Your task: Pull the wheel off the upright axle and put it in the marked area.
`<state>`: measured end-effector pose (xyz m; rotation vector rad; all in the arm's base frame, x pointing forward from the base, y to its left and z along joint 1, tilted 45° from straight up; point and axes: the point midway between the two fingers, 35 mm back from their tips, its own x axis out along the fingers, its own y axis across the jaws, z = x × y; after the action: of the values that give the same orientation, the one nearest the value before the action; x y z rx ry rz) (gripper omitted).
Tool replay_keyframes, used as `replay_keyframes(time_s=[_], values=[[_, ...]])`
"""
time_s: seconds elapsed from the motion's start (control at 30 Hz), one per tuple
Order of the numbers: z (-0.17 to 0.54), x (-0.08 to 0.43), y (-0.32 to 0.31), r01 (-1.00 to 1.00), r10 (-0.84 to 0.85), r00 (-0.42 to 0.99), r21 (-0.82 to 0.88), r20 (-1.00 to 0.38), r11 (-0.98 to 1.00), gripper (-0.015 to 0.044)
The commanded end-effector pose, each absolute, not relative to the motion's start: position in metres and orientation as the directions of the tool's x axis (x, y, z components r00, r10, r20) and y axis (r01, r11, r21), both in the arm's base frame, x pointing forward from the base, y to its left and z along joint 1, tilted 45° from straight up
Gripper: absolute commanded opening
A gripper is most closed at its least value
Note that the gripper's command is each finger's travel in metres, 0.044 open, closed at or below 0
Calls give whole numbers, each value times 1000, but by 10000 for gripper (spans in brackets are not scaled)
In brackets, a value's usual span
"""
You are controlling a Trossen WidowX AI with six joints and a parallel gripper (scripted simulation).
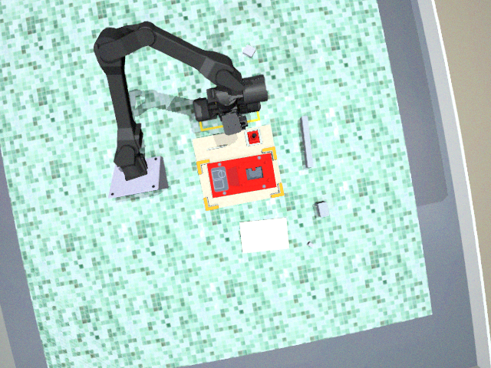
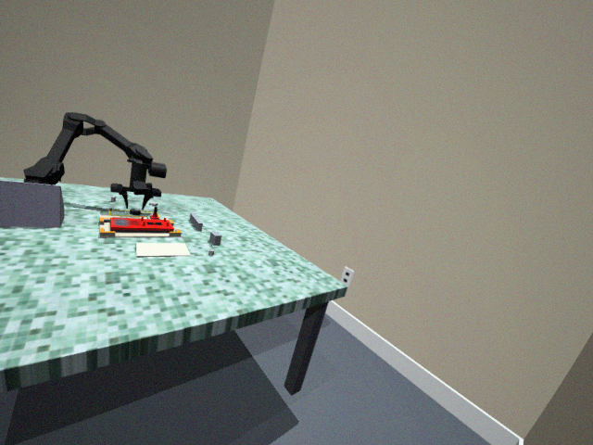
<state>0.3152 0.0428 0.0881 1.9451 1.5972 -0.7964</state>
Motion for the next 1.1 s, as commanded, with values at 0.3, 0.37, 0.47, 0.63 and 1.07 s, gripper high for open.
replay_keyframes(time_s=[0.3, 0.37, 0.47, 0.63, 1.07], values=[[117, 298, 2, 979, 685, 159, 22, -711, -205, 379], [119, 277, -11, 979, 681, 156, 20, -715, -204, 431], [122, 244, -26, 980, 683, 152, 16, -715, -200, 440], [126, 219, -33, 980, 690, 149, 15, -708, -196, 440], [126, 219, -33, 980, 690, 149, 15, -708, -196, 440]])
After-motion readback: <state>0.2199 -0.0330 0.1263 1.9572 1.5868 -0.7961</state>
